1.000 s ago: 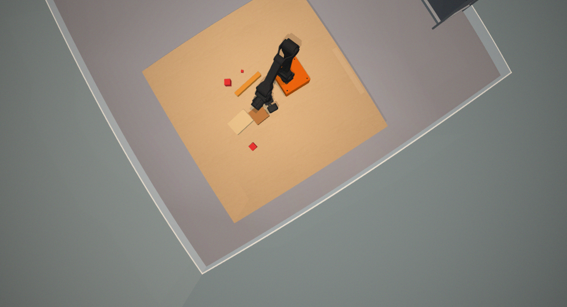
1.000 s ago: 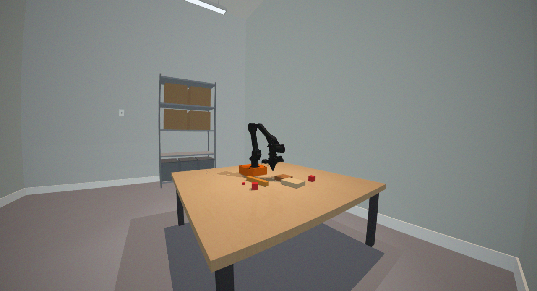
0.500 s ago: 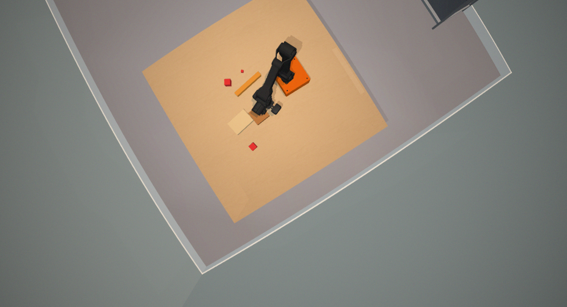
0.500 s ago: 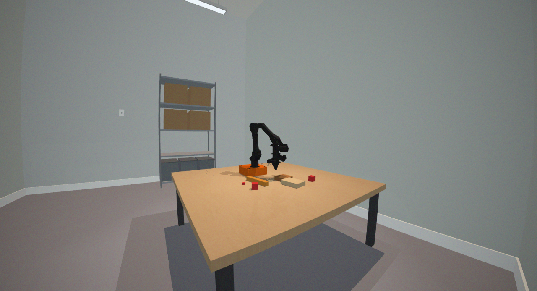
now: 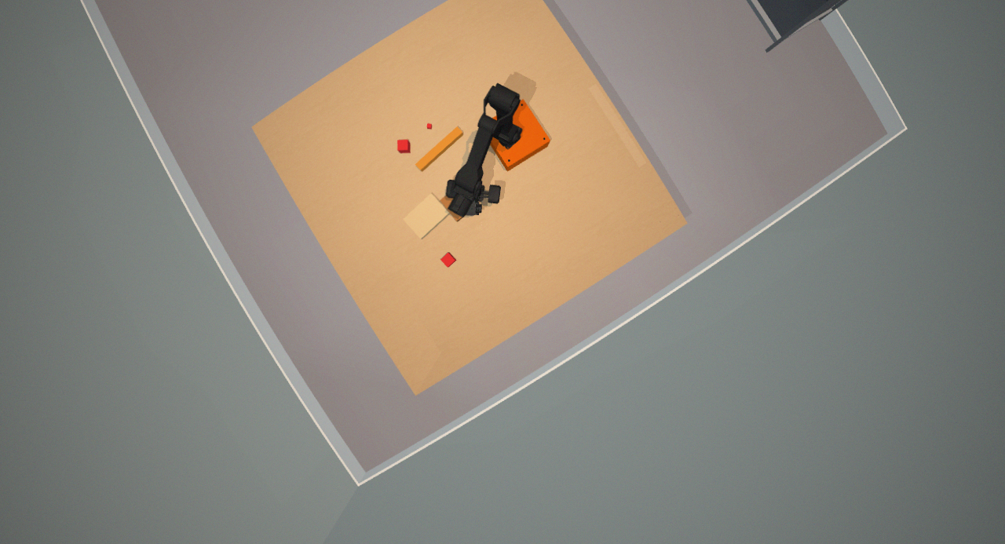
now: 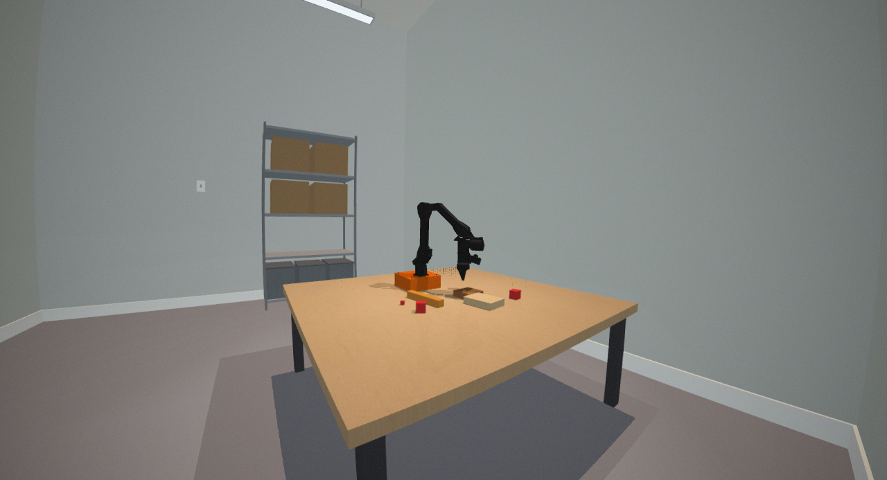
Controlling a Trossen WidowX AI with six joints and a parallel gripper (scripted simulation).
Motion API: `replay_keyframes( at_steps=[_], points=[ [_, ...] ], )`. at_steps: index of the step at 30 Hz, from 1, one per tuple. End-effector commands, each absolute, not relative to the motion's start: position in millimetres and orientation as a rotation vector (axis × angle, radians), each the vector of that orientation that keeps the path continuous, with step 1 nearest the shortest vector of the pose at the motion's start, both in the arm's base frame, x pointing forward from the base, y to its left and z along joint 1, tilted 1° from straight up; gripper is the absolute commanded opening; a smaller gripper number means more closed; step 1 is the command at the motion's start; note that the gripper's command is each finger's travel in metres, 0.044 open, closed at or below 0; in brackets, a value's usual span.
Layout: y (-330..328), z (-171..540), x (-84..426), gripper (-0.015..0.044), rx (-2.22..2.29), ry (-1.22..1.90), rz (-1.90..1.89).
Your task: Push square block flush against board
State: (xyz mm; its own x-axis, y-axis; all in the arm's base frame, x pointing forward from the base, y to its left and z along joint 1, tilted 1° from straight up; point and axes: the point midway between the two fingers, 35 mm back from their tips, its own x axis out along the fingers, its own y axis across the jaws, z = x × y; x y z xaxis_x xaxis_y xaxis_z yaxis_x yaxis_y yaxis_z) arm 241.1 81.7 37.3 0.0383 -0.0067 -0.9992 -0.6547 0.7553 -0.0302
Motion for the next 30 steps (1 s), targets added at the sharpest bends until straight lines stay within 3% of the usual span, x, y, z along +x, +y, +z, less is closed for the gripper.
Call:
replay_keyframes(
  at_steps=[1, 23, 30],
  points=[
    [88.7, 36.6, 246.3, 0.0, -0.667, 1.443, 0.628],
    [131.1, 32.9, 268.7, 0.0, -1.14, 1.241, 1.089],
    [133.1, -22.4, 272.2, 0.0, -1.185, 1.215, 1.133]
  ],
)
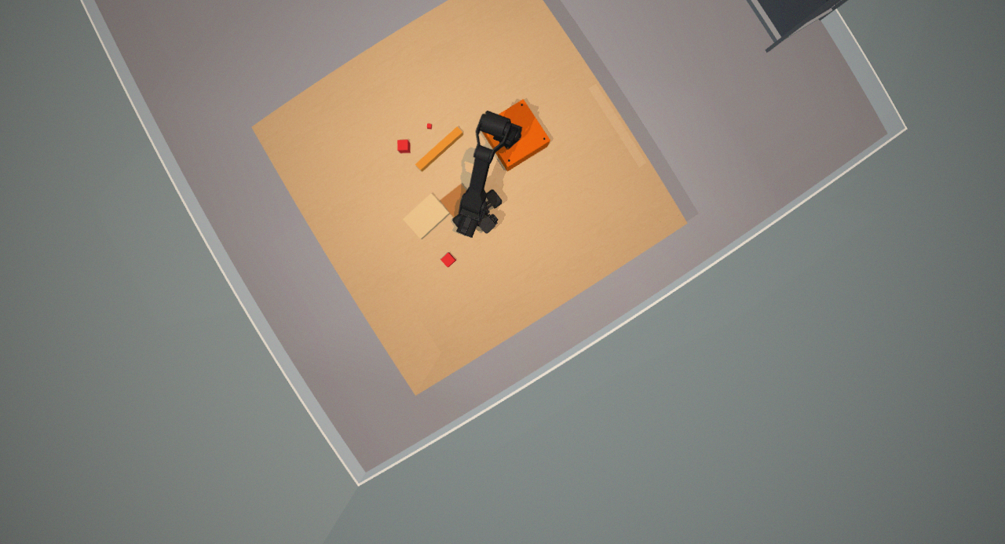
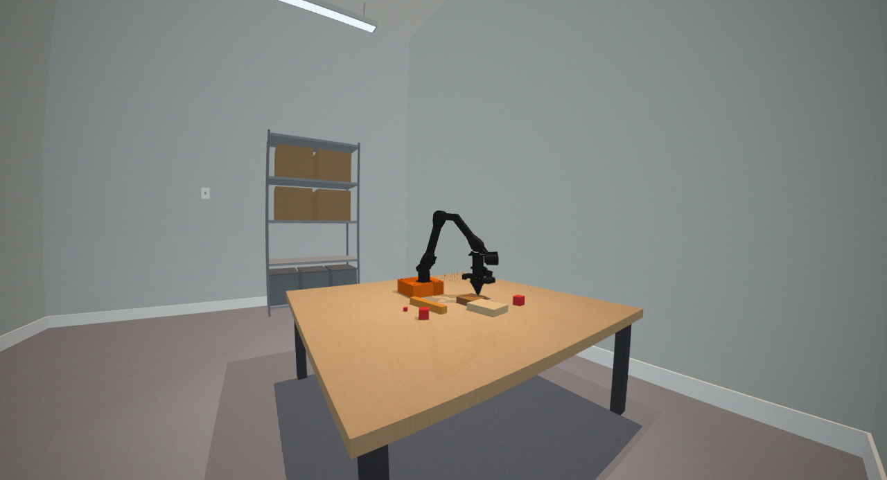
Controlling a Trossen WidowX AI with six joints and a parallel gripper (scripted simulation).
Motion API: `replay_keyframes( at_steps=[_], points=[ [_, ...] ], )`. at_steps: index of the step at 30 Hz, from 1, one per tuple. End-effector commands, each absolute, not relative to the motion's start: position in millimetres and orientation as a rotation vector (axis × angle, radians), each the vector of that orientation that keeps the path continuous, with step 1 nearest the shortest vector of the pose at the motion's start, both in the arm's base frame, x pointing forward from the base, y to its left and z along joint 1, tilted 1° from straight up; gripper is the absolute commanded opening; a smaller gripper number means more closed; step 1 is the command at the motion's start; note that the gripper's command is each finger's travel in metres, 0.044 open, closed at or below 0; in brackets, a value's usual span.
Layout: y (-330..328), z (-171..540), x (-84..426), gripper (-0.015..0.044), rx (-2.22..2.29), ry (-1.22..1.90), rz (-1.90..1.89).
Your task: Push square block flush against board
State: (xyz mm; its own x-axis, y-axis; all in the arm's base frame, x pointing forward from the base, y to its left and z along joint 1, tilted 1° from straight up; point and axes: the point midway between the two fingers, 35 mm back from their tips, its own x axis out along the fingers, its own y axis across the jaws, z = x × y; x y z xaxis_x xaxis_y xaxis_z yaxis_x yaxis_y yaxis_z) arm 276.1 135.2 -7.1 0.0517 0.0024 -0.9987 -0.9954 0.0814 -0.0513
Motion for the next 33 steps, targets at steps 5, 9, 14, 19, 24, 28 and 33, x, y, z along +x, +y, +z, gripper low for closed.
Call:
replay_keyframes(
  at_steps=[5, 9, 14, 19, 24, 28, 33],
  points=[
    [132.0, -22.4, 272.3, 0.0, -1.185, 1.215, 1.133],
    [128.2, -22.3, 272.6, 0.0, -1.185, 1.216, 1.132],
    [122.6, -22.3, 273.0, 0.0, -1.186, 1.216, 1.132],
    [117.0, -22.2, 273.2, 0.0, -1.186, 1.216, 1.132],
    [111.3, -22.1, 273.4, 0.0, -1.186, 1.217, 1.132],
    [106.9, -22.1, 273.5, 0.0, -1.187, 1.217, 1.132],
    [101.3, -22.0, 273.8, 0.0, -1.187, 1.217, 1.131]
  ],
)
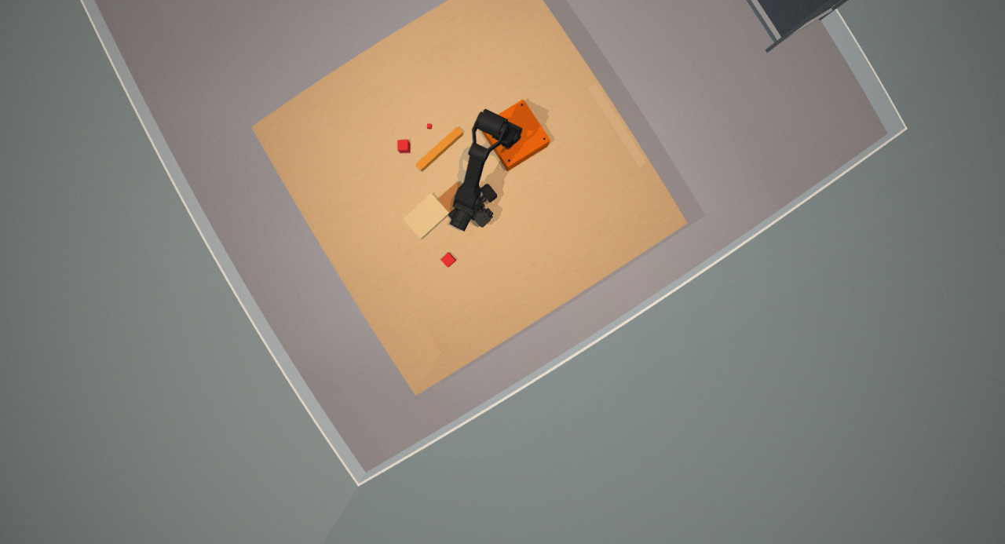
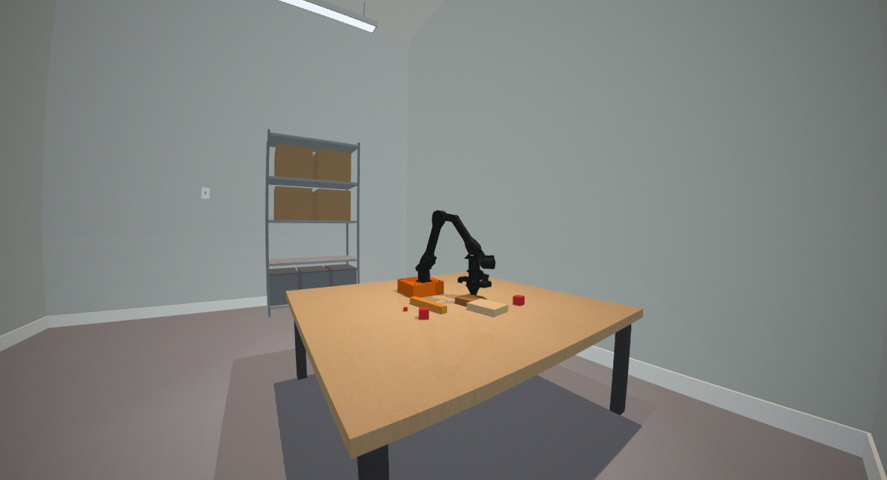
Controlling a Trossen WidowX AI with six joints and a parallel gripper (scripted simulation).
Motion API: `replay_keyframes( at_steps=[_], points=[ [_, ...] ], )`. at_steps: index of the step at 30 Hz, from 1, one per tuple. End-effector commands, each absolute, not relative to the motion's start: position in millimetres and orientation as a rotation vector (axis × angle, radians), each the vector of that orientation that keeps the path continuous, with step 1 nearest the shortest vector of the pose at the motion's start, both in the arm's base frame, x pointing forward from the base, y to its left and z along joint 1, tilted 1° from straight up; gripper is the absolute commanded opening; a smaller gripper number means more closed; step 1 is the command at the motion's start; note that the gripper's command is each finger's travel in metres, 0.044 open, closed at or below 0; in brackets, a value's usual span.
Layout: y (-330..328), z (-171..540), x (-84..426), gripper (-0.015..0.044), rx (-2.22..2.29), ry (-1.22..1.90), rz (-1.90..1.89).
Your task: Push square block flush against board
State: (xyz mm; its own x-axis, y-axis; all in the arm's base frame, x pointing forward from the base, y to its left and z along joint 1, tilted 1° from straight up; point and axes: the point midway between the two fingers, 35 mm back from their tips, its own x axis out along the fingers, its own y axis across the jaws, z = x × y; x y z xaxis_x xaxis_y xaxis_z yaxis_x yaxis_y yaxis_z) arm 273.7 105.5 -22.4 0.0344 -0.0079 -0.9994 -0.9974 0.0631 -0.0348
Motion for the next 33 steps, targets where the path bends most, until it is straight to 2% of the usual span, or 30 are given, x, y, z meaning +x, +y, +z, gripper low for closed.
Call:
replay_keyframes(
  at_steps=[1, 33],
  points=[
    [100.2, -22.0, 273.8, 0.0, -1.187, 1.217, 1.131],
    [142.0, -22.0, 276.6, 0.0, -1.185, 1.215, 1.133]
  ],
)
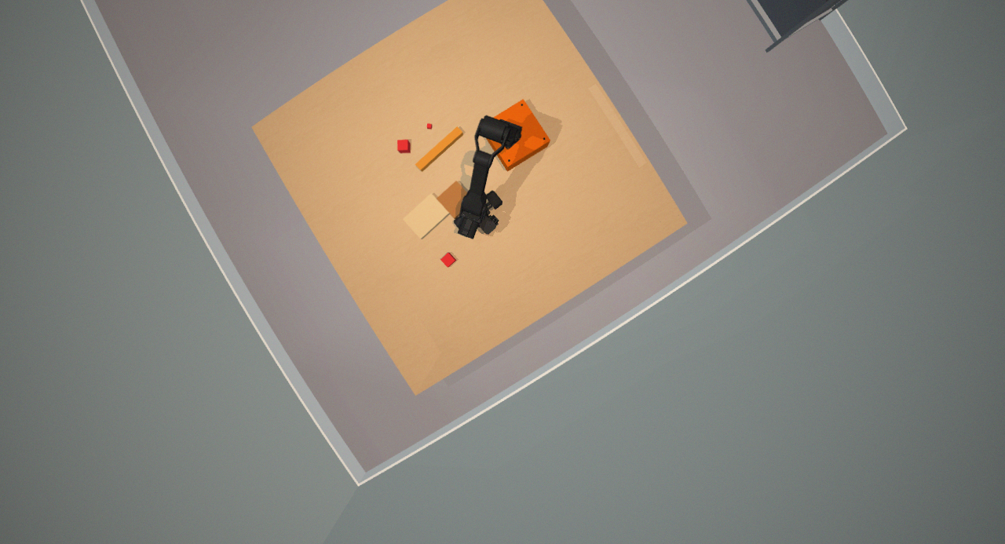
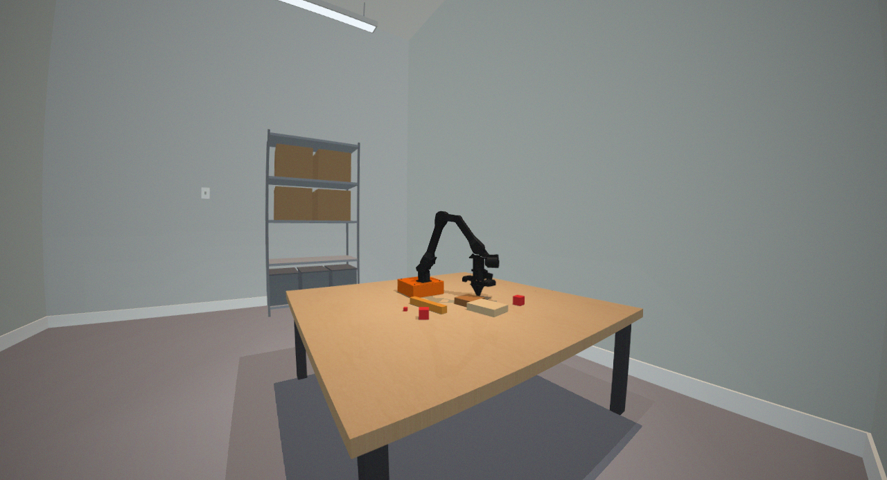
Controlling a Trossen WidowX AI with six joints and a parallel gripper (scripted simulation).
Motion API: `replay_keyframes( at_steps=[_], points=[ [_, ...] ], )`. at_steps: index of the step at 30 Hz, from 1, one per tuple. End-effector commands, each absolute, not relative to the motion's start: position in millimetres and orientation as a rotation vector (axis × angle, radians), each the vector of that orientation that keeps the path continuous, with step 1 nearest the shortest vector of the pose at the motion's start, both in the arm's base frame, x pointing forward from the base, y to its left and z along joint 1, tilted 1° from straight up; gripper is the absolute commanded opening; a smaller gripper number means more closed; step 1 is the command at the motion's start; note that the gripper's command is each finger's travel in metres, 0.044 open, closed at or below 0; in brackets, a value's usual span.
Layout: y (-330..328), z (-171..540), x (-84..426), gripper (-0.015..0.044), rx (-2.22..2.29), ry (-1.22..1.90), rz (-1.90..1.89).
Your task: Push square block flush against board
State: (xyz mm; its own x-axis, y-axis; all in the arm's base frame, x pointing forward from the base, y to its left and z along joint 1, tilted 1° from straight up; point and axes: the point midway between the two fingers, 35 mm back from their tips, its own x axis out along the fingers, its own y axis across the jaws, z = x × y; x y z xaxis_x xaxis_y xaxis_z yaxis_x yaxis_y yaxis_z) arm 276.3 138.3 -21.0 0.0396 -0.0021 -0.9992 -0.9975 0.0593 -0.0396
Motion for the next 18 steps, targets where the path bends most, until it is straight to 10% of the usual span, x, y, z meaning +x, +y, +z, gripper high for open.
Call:
replay_keyframes(
  at_steps=[1, 18],
  points=[
    [143.6, -22.1, 276.6, 0.0, -1.184, 1.214, 1.133],
    [115.5, 34.6, 303.9, 0.0, -1.232, 1.186, 1.173]
  ],
)
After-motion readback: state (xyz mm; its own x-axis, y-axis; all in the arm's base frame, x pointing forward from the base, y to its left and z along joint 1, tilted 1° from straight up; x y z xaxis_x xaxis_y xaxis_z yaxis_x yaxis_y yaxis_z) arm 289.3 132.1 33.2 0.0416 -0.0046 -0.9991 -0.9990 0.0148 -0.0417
